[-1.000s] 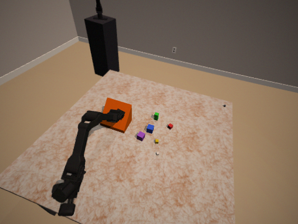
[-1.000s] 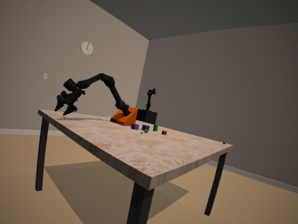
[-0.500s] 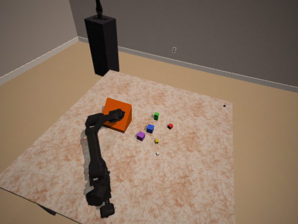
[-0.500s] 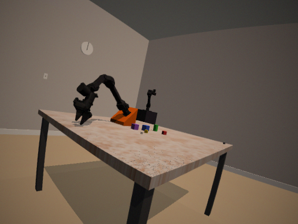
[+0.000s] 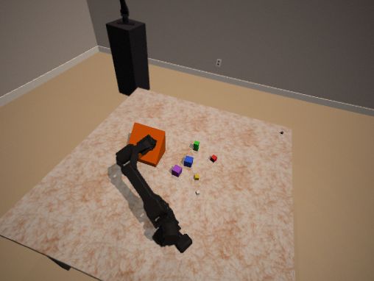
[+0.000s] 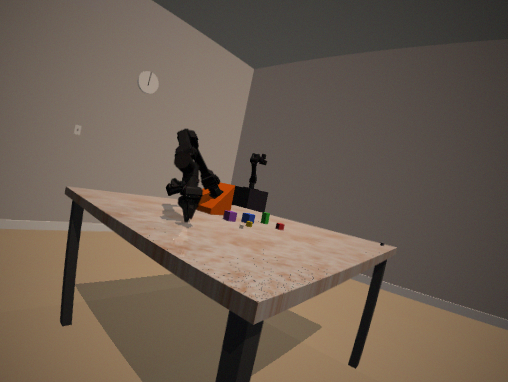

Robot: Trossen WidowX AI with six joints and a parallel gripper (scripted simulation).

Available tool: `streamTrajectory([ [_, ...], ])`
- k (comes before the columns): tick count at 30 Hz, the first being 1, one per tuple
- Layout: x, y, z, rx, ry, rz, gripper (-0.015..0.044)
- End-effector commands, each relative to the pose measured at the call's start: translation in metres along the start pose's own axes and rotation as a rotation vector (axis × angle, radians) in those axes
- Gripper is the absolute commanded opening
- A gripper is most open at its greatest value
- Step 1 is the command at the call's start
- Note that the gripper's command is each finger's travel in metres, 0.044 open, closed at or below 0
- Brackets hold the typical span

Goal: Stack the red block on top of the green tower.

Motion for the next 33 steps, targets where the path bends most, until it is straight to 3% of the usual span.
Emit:
streamTrajectory([
  [1,-0.042,0.0,-0.006,-0.033,0.059,0.08,0.044],
  [16,-0.237,-0.015,-0.002,-0.168,0.283,0.527,0.044],
  [33,-0.42,-0.099,0.054,-0.266,0.348,1.169,0.044],
])
Point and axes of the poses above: the point midway between the two fingers, 35 mm back from their tips, its own z axis back along the fingers, its own y axis across the jaws, x = y × z, the point moved 1 cm from there along z, back along the fingers
